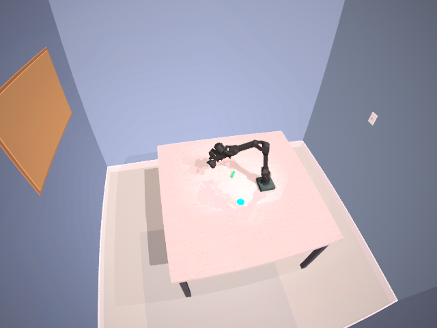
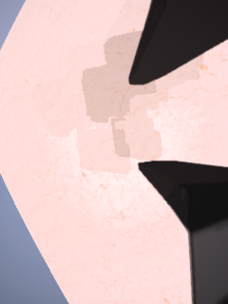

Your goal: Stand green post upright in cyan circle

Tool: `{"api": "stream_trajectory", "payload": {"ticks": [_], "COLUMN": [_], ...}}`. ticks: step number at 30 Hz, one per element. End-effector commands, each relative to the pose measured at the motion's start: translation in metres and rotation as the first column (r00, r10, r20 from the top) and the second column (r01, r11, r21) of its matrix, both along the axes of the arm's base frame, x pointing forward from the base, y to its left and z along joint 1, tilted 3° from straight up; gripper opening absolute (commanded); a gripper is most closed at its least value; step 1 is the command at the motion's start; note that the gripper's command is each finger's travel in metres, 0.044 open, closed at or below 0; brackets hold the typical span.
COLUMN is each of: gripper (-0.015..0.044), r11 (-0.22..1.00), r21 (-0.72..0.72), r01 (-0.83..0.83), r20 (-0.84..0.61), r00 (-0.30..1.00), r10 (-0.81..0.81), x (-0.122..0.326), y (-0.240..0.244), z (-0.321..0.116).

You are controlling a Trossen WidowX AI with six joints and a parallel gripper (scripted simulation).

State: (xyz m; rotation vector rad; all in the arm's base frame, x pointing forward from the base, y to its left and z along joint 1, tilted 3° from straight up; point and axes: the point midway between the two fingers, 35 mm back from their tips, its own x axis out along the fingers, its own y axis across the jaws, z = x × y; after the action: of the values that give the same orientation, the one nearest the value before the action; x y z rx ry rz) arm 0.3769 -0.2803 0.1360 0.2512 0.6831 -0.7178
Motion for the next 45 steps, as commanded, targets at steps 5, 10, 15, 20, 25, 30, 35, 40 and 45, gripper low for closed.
{"api": "stream_trajectory", "payload": {"ticks": [5, 10, 15, 20, 25, 30, 35, 40, 45], "gripper": [0.0233, 0.0233, 0.0233, 0.0233, 0.0233, 0.0233, 0.0233, 0.0233, 0.0206], "r11": [0.7, 0.526, 0.307, 0.2, 0.2, 0.2, 0.2, 0.2, 0.2], "r21": [0.207, 0.347, 0.485, 0.538, 0.538, 0.538, 0.537, 0.538, 0.538], "r01": [-0.683, -0.777, -0.819, -0.819, -0.819, -0.819, -0.819, -0.819, -0.819], "r20": [-0.641, -0.656, -0.607, -0.566, -0.566, -0.566, -0.567, -0.566, -0.566], "r00": [0.446, 0.2, -0.062, -0.175, -0.175, -0.175, -0.175, -0.175, -0.175], "r10": [0.625, 0.728, 0.792, 0.805, 0.805, 0.805, 0.805, 0.805, 0.805], "x": [-0.089, -0.115, -0.142, -0.154, -0.154, -0.154, -0.15, -0.156, -0.158], "y": [0.053, 0.071, 0.09, 0.099, 0.099, 0.099, 0.093, 0.095, 0.096], "z": [-0.018, -0.018, -0.013, -0.01, -0.01, -0.01, -0.057, -0.12, -0.128]}}
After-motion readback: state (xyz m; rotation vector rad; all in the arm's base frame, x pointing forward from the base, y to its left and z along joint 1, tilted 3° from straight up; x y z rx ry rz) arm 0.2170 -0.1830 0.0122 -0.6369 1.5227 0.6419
